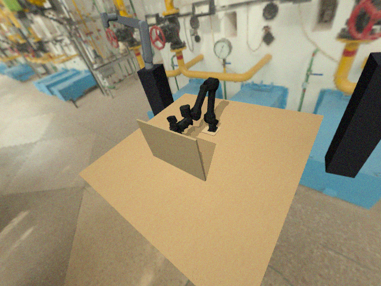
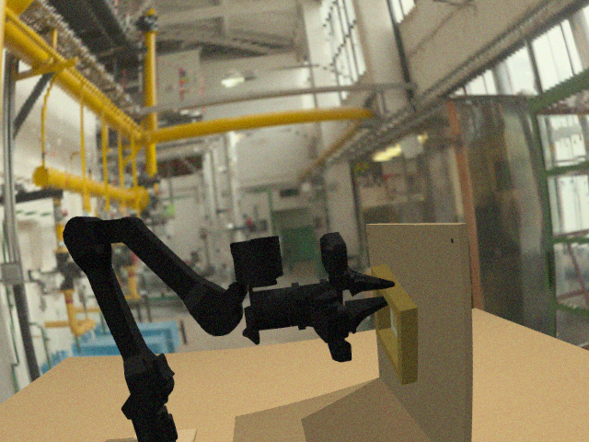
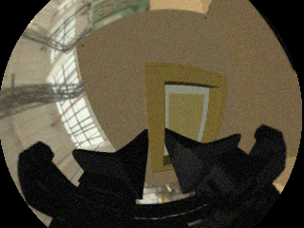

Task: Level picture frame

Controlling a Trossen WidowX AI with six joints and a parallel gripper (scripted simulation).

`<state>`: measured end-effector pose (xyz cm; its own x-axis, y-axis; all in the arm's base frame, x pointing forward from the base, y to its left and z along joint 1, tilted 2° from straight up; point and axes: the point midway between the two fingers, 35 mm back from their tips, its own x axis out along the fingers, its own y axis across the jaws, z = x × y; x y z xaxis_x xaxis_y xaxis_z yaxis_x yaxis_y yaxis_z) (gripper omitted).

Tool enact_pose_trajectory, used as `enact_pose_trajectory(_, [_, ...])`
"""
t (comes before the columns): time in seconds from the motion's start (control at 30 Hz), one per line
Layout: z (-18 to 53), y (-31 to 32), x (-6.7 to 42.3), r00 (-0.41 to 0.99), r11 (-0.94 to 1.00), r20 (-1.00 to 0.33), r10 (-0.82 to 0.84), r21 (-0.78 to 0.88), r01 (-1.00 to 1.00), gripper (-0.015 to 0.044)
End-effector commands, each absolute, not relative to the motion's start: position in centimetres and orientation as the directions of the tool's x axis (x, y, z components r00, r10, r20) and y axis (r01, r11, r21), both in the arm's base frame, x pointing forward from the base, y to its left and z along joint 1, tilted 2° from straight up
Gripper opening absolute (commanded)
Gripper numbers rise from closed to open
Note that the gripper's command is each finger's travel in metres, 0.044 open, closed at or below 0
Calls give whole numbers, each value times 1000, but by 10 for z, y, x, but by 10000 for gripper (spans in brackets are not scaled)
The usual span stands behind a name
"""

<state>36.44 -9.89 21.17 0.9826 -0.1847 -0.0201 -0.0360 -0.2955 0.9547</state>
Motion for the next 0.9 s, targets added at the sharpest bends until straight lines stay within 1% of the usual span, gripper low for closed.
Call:
enact_pose_trajectory(0.0, [212,-100,364,982,-296,-19,-188,954,-38,23])
enact_pose_trajectory(0.03, [212,-100,364,982,-296,-19,-188,954,-38,0])
enact_pose_trajectory(0.87, [217,-101,364,982,-296,-19,-188,954,-38,0])
